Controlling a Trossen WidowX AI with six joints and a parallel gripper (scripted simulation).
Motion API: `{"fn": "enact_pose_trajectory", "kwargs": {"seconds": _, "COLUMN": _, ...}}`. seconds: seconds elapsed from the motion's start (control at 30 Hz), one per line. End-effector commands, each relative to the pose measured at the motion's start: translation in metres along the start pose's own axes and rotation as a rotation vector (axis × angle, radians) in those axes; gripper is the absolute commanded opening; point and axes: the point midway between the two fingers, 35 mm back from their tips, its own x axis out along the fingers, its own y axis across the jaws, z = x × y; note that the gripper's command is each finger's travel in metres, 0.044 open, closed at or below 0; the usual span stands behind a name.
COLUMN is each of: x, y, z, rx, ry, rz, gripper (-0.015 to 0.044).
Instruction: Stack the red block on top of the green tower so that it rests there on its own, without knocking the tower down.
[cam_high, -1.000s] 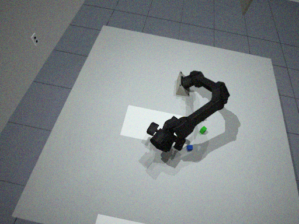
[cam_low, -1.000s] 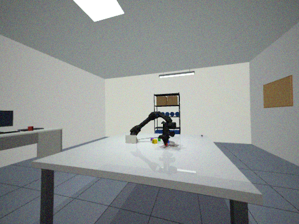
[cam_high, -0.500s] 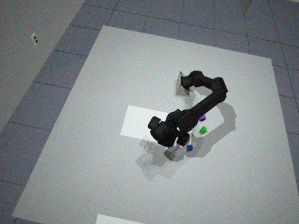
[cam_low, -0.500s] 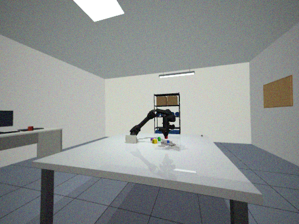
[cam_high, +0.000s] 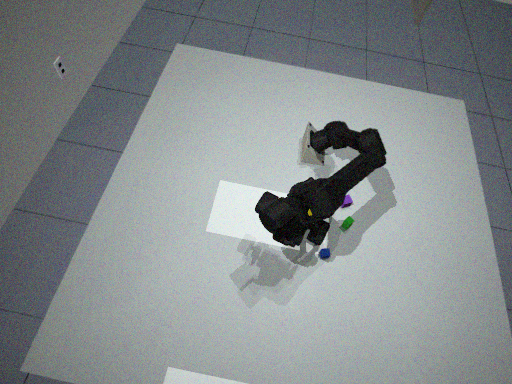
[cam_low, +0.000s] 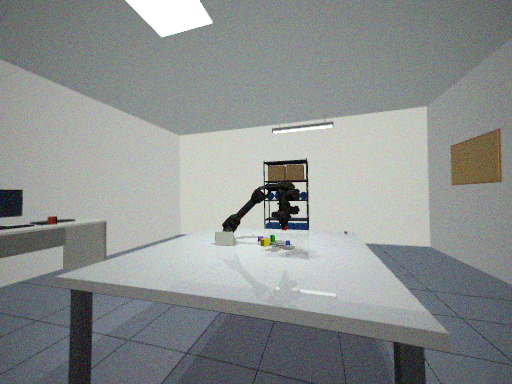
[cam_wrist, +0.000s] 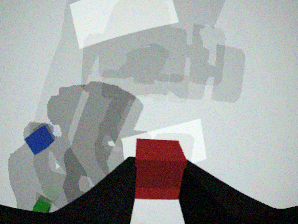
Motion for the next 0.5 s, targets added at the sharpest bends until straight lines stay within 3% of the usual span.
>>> {"fn": "enact_pose_trajectory", "kwargs": {"seconds": 0.0, "x": -0.001, "y": 0.0, "z": 0.0, "rx": 0.017, "ry": 0.007, "rz": 0.004, "gripper": 0.0}}
{"fn": "enact_pose_trajectory", "kwargs": {"seconds": 0.47, "x": -0.01, "y": 0.054, "z": -0.035, "rx": 0.013, "ry": 0.011, "rz": 0.0, "gripper": 0.0}}
